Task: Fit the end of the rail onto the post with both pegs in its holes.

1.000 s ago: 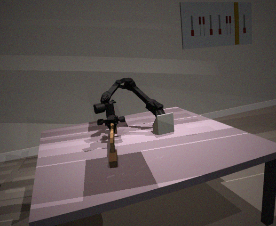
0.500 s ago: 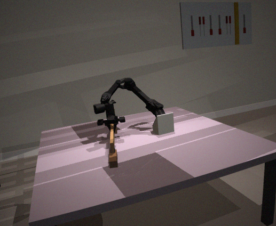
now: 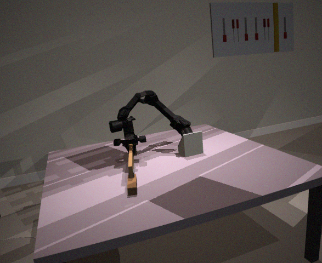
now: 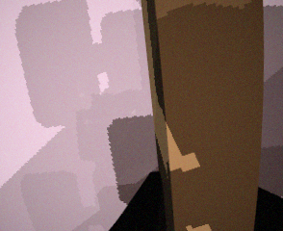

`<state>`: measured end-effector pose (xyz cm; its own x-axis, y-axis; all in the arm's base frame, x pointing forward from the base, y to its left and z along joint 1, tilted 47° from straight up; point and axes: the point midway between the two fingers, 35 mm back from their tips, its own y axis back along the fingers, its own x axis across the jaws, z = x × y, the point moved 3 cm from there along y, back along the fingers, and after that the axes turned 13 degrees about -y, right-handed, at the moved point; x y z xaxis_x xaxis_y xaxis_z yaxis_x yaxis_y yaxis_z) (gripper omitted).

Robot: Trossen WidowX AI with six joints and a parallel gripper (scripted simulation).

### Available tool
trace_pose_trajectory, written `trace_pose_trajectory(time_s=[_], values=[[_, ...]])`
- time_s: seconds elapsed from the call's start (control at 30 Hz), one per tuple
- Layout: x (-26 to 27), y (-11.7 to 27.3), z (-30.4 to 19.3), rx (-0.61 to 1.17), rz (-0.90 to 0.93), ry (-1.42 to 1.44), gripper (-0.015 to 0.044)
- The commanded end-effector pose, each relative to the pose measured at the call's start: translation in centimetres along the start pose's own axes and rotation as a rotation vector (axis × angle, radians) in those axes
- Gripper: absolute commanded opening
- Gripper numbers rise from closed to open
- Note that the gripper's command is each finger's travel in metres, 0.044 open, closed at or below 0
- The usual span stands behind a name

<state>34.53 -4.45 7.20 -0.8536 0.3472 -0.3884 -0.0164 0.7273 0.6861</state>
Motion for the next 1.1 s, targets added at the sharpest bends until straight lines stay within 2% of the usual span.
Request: trace_pose_trajectory(time_s=[0.0, 1.07], values=[[-0.07, 0.4, 0.16, -0.004, -0.009, 0.002, 0.0], [-0.36, 0.8, -0.6, -0.004, -0.009, 0.002, 0.0]])
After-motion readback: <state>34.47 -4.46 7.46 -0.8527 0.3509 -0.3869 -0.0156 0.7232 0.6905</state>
